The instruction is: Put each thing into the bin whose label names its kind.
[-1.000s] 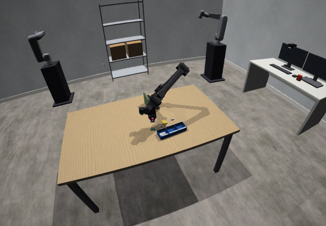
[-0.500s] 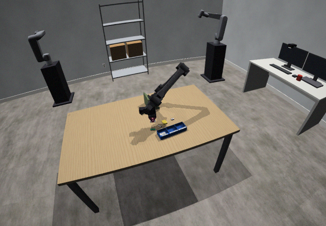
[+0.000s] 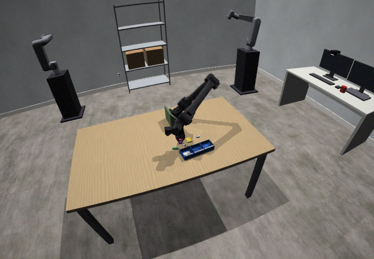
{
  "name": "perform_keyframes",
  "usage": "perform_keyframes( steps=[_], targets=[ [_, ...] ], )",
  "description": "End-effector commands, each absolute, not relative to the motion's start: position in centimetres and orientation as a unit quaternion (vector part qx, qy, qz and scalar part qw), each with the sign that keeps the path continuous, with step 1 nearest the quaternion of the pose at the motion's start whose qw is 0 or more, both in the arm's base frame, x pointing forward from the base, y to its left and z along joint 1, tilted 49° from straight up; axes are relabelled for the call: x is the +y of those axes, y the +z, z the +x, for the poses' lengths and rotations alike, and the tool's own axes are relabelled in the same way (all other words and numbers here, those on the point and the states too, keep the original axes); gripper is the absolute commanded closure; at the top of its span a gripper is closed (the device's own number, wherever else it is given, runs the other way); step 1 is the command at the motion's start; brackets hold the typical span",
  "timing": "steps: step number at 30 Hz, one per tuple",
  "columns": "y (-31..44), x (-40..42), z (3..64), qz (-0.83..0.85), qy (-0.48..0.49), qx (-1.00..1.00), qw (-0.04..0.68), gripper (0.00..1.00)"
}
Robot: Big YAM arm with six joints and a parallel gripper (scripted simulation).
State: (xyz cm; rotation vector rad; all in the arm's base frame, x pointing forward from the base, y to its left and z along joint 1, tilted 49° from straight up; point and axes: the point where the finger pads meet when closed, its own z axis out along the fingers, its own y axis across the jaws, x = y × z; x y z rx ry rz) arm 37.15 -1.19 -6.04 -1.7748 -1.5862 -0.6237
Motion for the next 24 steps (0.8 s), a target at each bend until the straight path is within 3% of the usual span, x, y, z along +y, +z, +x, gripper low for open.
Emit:
perform_keyframes(
  steps=[1,12,24],
  targets=[
    [-5.5,-1.2,40.0,-0.633,-0.263,-0.658,0.312,0.79],
    [-3.9,1.0,46.0,-0.576,-0.289,-0.707,0.290,0.79],
    [-4.5,0.5,45.4,-0.583,-0.286,-0.701,0.294,0.79]
  ],
)
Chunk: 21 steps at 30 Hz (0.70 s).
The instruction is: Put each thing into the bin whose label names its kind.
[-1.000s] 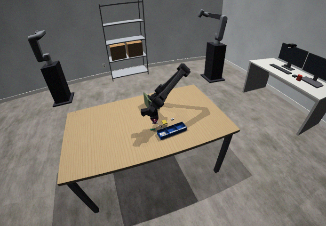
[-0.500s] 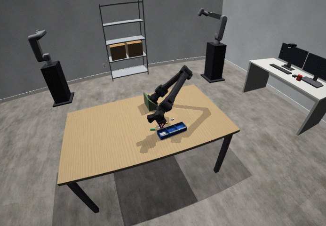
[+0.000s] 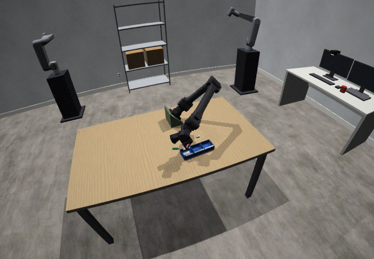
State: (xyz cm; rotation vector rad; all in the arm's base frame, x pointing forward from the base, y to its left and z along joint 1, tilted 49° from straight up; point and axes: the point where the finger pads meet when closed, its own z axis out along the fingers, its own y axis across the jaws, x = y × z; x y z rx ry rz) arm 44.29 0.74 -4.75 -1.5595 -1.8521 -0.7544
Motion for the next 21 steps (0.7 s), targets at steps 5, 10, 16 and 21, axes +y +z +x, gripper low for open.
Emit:
perform_keyframes(
  steps=[5,10,16,21],
  targets=[
    [-3.7,0.6,46.3,-0.585,-0.288,-0.702,0.287,0.79],
    [-3.8,0.1,46.2,-0.589,-0.289,-0.698,0.286,0.79],
    [-3.6,0.6,46.4,-0.585,-0.288,-0.701,0.287,0.79],
    [-5.2,1.7,44.8,-0.586,-0.283,-0.698,0.299,0.79]
  ],
)
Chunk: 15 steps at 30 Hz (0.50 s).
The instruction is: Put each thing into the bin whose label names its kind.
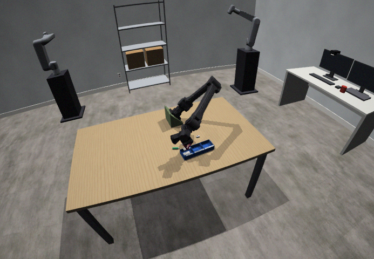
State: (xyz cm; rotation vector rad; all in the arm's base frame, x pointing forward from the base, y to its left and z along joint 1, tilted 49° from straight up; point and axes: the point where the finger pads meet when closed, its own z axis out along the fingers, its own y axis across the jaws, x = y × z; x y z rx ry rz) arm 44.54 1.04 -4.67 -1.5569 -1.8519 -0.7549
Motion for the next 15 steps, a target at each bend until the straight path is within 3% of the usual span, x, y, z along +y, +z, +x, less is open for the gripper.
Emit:
perform_keyframes(
  steps=[1,15],
  targets=[
    [-5.4,1.9,44.6,-0.586,-0.282,-0.698,0.301,0.79],
    [-6.9,3.7,44.5,-0.586,-0.282,-0.698,0.300,0.79]
  ],
)
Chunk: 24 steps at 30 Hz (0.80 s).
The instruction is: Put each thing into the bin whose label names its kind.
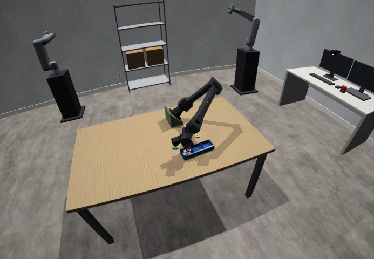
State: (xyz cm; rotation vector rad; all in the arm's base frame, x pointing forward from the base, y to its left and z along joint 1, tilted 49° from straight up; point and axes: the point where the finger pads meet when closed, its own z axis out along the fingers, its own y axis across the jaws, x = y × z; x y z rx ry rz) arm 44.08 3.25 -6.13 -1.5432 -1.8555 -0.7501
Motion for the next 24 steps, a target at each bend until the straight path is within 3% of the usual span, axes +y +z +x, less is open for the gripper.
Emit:
perform_keyframes(
  steps=[1,18,19,24],
  targets=[
    [-7.1,3.8,44.5,-0.586,-0.282,-0.698,0.300,0.79],
    [-7.4,2.2,45.6,-0.594,-0.291,-0.693,0.286,0.79],
    [-7.4,2.2,45.6,-0.594,-0.292,-0.693,0.285,0.69],
    [-7.4,2.1,45.6,-0.594,-0.292,-0.694,0.285,0.69]
  ],
)
